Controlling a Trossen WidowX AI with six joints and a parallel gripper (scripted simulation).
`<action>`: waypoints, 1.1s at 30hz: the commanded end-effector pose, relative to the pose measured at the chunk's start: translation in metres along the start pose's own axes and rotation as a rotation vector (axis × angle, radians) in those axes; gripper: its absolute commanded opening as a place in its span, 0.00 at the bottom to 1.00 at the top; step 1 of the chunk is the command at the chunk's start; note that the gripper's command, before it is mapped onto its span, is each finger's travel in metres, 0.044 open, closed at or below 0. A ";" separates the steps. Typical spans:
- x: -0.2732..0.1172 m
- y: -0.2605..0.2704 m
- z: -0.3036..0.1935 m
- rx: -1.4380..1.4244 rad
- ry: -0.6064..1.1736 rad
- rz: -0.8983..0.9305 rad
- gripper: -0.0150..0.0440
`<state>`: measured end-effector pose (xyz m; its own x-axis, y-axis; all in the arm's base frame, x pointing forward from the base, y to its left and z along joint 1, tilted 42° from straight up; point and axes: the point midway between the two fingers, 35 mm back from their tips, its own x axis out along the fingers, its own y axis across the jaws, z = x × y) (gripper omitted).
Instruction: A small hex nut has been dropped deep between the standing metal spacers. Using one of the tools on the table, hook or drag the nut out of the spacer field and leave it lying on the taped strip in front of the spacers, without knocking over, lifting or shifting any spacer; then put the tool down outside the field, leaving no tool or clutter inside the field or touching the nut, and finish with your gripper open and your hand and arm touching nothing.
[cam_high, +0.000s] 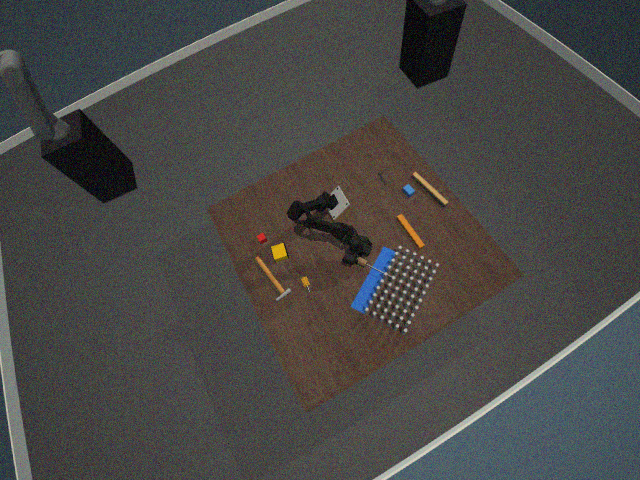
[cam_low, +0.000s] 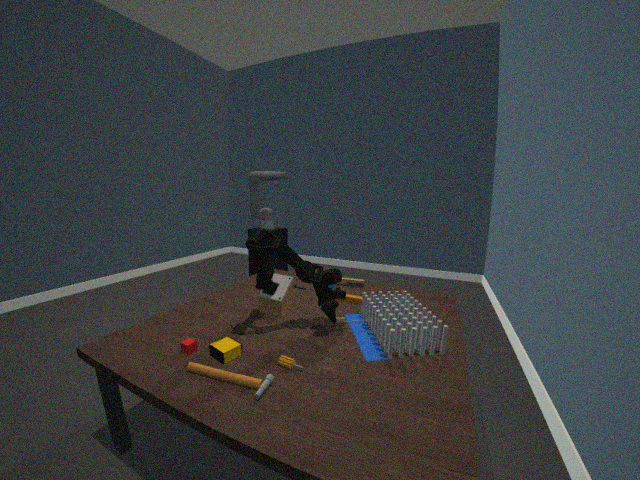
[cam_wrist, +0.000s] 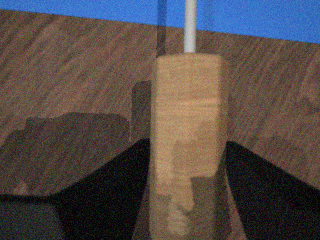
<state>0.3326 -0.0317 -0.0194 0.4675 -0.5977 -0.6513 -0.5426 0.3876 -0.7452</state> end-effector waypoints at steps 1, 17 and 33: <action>0.000 -0.002 0.005 0.008 -0.006 -0.006 0.25; 0.003 -0.002 0.015 0.008 -0.006 -0.007 0.25; 0.007 -0.003 0.024 0.009 -0.007 -0.007 0.25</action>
<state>0.3499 -0.0221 -0.0268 0.4684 -0.5970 -0.6513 -0.5418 0.3882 -0.7455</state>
